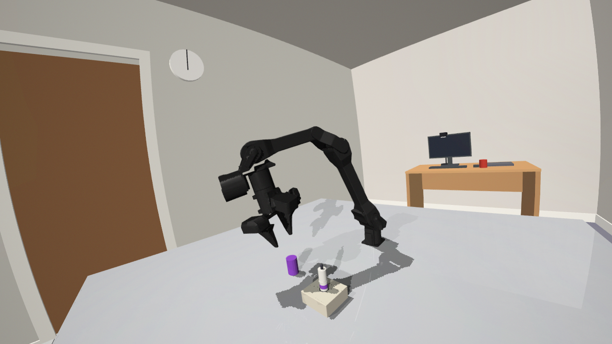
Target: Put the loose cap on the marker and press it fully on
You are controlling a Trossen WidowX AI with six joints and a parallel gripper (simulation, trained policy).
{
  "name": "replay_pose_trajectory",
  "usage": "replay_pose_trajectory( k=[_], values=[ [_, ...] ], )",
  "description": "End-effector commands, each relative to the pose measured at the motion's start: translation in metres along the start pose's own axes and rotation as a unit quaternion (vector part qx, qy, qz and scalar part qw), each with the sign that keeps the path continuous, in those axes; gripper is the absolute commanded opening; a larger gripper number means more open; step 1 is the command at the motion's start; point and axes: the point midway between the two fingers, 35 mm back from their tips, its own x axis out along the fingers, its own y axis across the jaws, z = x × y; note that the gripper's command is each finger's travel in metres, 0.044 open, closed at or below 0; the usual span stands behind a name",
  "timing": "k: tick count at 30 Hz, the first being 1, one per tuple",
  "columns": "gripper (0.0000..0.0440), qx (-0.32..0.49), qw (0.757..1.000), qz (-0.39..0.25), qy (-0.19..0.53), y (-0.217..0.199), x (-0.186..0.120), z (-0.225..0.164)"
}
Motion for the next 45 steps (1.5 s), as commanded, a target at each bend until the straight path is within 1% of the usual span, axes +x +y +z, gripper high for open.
replay_pose_trajectory(
  k=[1,14,30,32,34,35,40,45],
  values=[
    [0.0309,-0.006,1.0,0.017,-0.003,0.005,0.009,-0.002],
    [0.0296,-0.036,0.998,0.044,-0.014,0.009,0.045,-0.008],
    [0.0263,-0.097,0.994,0.057,-0.012,0.008,0.09,-0.01],
    [0.0251,-0.104,0.993,0.058,-0.01,0.009,0.093,-0.01],
    [0.023,-0.111,0.992,0.058,-0.007,0.009,0.094,-0.01],
    [0.0212,-0.114,0.992,0.057,-0.004,0.009,0.095,-0.01],
    [0.0084,-0.127,0.991,0.046,0.014,0.007,0.086,-0.01],
    [0.009,-0.142,0.989,0.028,0.043,-0.001,0.069,-0.011]
  ],
)
